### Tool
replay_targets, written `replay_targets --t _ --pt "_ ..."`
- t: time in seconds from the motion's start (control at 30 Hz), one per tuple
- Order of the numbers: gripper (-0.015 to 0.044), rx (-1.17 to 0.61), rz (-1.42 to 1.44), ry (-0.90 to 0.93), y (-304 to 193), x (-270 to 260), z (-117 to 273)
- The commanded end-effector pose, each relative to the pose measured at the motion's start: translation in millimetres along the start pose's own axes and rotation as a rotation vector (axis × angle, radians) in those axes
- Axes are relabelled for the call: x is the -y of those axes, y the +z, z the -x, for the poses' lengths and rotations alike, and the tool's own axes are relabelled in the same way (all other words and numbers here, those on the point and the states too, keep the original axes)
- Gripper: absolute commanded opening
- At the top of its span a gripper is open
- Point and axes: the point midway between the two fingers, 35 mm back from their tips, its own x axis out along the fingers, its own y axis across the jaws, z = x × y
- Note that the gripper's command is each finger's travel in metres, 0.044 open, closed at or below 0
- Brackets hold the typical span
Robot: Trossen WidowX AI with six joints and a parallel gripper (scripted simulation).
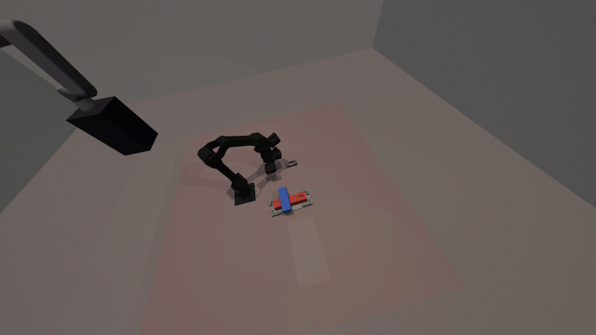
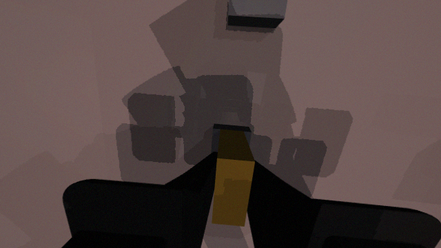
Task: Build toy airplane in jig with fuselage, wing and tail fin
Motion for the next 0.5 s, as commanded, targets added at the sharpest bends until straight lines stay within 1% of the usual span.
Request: replay_targets --t 0.0,0.33,0.47 --pt "0.0000 0.000 -0.005 -0.001 0.0 0.1 -0.6" --pt "0.0000 0.086 -0.013 0.027 16.9 -2.0 16.6" --pt "0.0000 0.080 -0.013 0.025 17.3 -2.8 24.3"
